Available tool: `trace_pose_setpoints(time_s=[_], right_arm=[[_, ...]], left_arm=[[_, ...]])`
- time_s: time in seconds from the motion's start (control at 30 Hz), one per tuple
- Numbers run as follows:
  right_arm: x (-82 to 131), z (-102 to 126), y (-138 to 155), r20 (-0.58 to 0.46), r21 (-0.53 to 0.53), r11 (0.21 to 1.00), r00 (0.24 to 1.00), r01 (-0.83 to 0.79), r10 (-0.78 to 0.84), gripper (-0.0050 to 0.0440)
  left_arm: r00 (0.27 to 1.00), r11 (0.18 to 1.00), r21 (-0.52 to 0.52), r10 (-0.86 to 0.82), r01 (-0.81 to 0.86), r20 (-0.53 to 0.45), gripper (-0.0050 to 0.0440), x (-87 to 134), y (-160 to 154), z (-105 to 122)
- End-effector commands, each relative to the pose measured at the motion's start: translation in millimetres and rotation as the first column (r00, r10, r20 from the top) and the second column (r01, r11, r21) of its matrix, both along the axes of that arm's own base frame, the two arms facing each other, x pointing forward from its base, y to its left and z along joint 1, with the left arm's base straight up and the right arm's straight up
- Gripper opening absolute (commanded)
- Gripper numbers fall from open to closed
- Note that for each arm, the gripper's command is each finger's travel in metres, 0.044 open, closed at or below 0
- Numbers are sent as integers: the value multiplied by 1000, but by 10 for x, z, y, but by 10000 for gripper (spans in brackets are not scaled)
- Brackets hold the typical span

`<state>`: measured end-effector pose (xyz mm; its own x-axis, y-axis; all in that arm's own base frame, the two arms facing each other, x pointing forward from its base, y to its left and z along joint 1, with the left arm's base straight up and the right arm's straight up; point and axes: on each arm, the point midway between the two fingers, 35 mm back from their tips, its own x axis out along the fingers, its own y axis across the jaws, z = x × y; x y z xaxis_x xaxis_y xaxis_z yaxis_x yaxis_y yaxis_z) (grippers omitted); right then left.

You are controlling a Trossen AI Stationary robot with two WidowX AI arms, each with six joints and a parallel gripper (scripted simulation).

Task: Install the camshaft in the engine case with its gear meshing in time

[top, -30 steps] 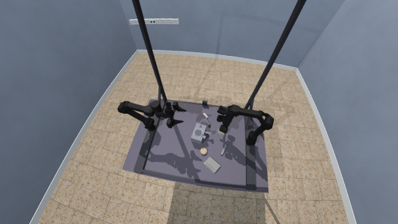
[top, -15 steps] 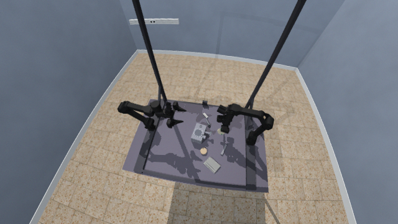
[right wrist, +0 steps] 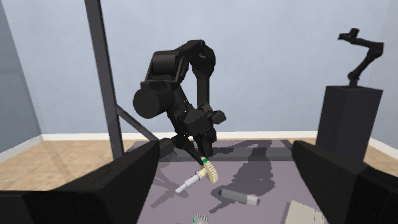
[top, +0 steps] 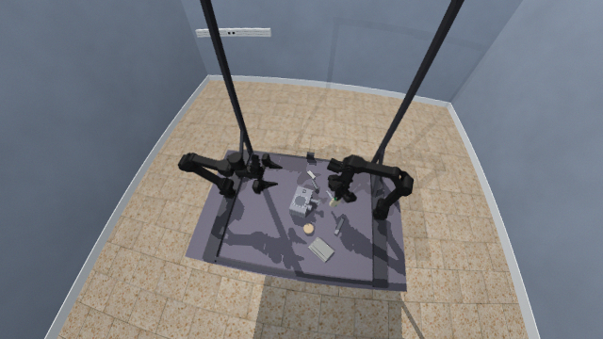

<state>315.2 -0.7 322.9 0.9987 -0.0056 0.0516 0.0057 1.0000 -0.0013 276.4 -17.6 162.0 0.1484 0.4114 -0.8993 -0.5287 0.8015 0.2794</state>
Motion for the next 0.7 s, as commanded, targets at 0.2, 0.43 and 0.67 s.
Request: trace_pose_setpoints(time_s=[0.2, 0.43, 0.67], right_arm=[[-17, 146, -7, 34, 2, 1000, 999, -1, 1, 400], [-17, 146, -7, 34, 2, 1000, 999, -1, 1, 400], [-17, 146, -7, 34, 2, 1000, 999, -1, 1, 400]], left_arm=[[945, 958, -16, 285, -286, 158, -50, 70, 152, 276], [831, 838, 48, 529, -543, 173, -50, -116, 342, -189], [713, 764, -73, 627, -641, 314, -50, 64, 365, -335]])
